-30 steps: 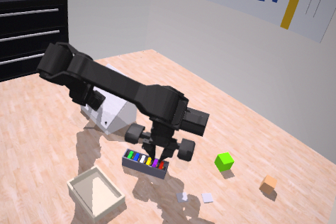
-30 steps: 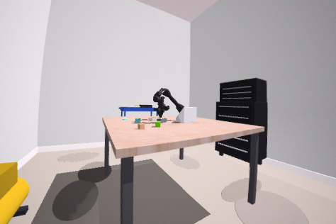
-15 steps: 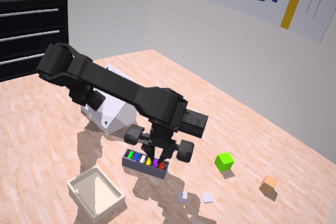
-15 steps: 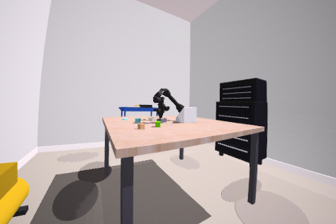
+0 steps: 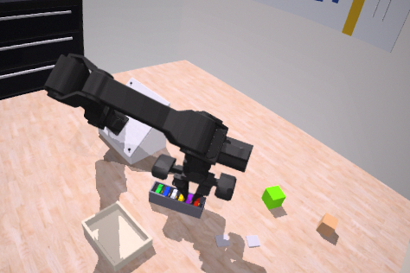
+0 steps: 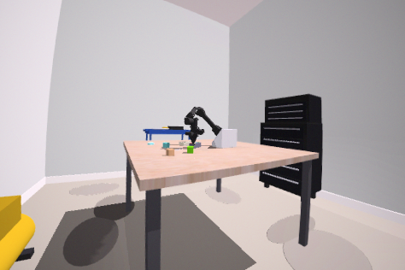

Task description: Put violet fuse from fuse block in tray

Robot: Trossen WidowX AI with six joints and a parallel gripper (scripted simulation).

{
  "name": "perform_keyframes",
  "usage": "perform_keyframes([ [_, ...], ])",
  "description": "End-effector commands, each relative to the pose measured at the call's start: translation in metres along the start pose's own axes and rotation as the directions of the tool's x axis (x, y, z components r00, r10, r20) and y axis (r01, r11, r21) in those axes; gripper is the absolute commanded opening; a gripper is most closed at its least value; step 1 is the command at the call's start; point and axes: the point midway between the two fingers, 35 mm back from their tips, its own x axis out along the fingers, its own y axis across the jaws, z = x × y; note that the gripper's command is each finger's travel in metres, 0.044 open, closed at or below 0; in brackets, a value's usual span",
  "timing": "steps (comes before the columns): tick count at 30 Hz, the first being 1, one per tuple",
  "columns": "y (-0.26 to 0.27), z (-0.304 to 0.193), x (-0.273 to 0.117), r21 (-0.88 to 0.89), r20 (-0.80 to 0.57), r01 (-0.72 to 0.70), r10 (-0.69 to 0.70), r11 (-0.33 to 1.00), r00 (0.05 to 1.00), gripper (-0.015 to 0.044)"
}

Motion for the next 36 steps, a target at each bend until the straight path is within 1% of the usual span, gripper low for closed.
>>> perform_keyframes([
  [1,0.0017,-0.0003,0.0027,-0.007,-0.005,-0.006,0.006,1.0,1.0,0.0074],
  [8,0.0017,-0.0003,0.0027,-0.007,-0.005,-0.006,0.006,1.0,1.0,0.0074],
  [19,0.001,0.0003,0.0016,-0.001,0.001,-0.003,0.003,1.0,1.0,0.0001],
  [36,0.0006,0.0003,-0.0049,-0.002,0.0,-0.003,0.003,1.0,1.0,0.0],
])
